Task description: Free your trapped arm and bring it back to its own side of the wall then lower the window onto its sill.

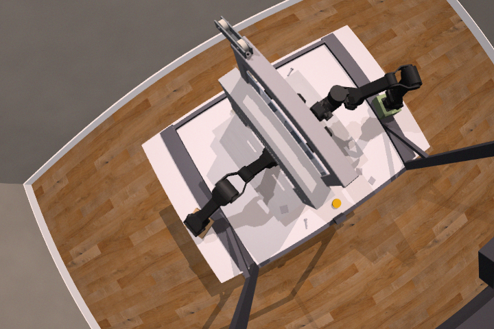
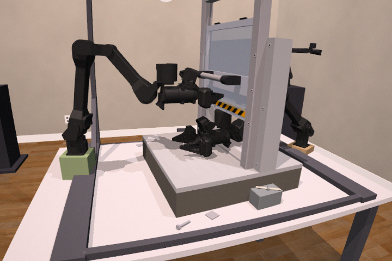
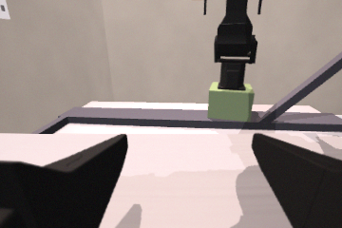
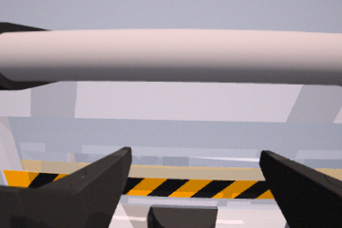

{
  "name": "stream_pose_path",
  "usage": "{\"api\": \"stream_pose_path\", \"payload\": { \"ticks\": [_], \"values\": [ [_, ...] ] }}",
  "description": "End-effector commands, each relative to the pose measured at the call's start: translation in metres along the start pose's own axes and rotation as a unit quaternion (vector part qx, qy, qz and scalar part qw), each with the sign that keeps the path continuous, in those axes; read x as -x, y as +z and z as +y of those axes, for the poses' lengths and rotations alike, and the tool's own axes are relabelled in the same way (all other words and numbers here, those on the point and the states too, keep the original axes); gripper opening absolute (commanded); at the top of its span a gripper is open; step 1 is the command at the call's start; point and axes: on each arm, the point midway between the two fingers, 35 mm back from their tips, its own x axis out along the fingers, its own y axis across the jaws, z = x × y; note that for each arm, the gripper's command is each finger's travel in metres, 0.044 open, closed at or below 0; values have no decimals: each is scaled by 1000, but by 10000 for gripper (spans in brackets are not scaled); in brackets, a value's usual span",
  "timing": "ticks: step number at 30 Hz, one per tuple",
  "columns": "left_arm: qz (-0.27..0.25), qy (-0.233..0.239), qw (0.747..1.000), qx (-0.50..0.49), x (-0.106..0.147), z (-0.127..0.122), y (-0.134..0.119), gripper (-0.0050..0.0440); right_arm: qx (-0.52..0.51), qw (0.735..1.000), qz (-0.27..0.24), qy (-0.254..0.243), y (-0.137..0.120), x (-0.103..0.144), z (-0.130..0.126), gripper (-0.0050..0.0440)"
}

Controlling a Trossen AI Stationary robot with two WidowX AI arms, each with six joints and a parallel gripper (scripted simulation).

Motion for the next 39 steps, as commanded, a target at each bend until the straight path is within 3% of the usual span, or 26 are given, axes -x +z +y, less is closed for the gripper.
{"api": "stream_pose_path", "payload": {
  "ticks": [1,35,39],
  "values": [
    [-43,0,999,-4,0,0,45,400,9,1000,-25,0,25,0,1,400],
    [-43,0,999,-4,0,0,45,400,11,1000,-28,-1,69,3,1,400],
    [-43,0,999,-4,0,0,45,400,14,999,-35,-1,83,3,1,400]
  ]
}}
